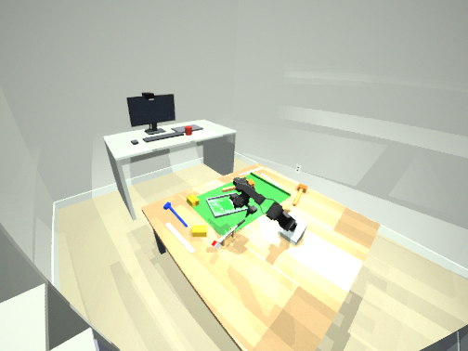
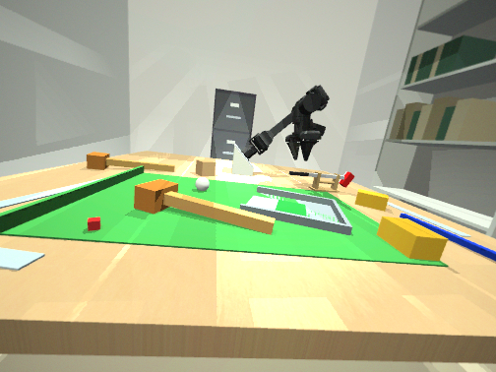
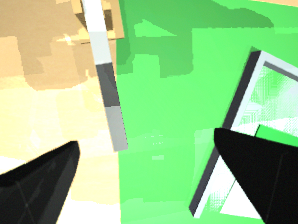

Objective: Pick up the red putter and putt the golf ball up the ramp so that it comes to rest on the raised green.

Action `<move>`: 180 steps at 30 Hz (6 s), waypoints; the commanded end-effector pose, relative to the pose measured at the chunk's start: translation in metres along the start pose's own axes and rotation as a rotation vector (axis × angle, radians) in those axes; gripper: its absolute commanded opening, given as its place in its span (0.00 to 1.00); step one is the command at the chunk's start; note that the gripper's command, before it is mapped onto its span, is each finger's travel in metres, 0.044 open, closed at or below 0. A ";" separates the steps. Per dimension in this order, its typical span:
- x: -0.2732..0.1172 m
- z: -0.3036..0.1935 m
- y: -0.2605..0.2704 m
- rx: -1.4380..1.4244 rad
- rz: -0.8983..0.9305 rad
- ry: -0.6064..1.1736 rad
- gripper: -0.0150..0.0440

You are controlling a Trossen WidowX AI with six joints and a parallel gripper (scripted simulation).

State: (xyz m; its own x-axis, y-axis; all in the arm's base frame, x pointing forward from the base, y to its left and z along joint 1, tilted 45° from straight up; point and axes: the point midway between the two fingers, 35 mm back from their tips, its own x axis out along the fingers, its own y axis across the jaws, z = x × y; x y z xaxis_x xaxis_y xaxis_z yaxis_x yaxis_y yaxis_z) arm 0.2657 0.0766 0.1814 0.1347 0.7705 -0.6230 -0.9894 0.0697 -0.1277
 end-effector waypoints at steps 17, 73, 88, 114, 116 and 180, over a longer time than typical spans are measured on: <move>0.040 0.003 0.023 -0.067 0.108 -0.160 1.00; 0.084 0.000 0.025 -0.076 0.102 -0.162 0.27; 0.049 -0.001 0.017 -0.075 0.102 -0.144 0.25; -0.014 -0.034 0.007 0.177 0.082 -0.075 0.25; -0.017 -0.048 0.004 0.261 0.073 -0.053 0.25; -0.031 -0.308 0.102 1.969 -0.059 0.180 0.25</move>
State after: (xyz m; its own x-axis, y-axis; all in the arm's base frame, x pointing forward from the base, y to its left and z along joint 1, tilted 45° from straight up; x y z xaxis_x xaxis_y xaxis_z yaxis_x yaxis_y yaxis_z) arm 0.1768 -0.1388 -0.0464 0.0330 0.6869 -0.7260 0.3456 0.6737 0.6532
